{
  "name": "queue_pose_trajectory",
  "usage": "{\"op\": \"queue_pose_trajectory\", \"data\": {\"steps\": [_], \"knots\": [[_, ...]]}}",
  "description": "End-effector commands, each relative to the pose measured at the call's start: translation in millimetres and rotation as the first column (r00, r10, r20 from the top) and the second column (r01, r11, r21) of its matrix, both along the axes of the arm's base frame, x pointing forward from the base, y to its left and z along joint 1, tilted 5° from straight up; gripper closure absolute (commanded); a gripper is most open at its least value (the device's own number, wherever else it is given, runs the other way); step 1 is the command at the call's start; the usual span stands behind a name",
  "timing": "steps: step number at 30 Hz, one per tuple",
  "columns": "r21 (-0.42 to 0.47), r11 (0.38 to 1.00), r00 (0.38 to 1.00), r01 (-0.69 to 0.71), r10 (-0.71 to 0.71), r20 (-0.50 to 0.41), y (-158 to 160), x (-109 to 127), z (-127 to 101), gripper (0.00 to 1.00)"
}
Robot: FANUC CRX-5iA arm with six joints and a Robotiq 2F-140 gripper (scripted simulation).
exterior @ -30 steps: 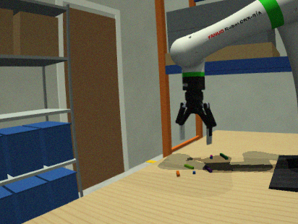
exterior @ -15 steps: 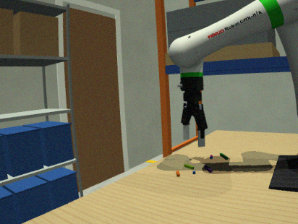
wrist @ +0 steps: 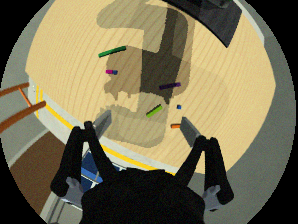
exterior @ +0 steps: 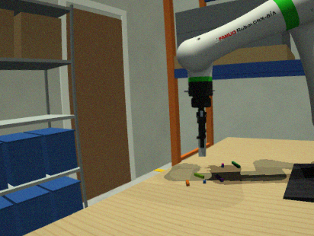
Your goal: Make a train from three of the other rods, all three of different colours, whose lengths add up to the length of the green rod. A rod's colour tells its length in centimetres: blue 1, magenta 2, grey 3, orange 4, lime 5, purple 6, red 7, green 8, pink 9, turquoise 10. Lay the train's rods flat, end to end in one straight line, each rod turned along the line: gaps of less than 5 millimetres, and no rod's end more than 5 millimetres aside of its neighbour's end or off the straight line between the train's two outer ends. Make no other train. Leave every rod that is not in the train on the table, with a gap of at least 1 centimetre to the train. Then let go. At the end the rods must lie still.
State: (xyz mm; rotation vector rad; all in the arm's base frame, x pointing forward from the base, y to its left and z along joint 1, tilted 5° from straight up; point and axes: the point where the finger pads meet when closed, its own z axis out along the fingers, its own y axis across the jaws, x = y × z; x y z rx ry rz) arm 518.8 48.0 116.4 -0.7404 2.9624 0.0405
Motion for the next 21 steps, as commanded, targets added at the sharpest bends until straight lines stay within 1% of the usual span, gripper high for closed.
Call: {"op": "queue_pose_trajectory", "data": {"steps": [1, 8, 10, 13, 21], "knots": [[0.001, 0.986, 0.986, 0.167, -0.167, -0.003, 5.2, 0.3, -0.2, 0.0], [0.016, 0.931, 0.931, 0.365, -0.364, -0.014, 11.9, 0.4, -0.8, 0.0], [0.016, 0.931, 0.931, 0.365, -0.364, -0.014, 11.9, 0.4, -0.8, 0.0], [0.025, 0.874, 0.874, 0.486, -0.485, -0.023, 16.4, 0.5, -1.2, 0.0], [0.036, 0.746, 0.747, 0.665, -0.664, -0.04, 23.6, 0.4, -1.8, 0.0]]}}
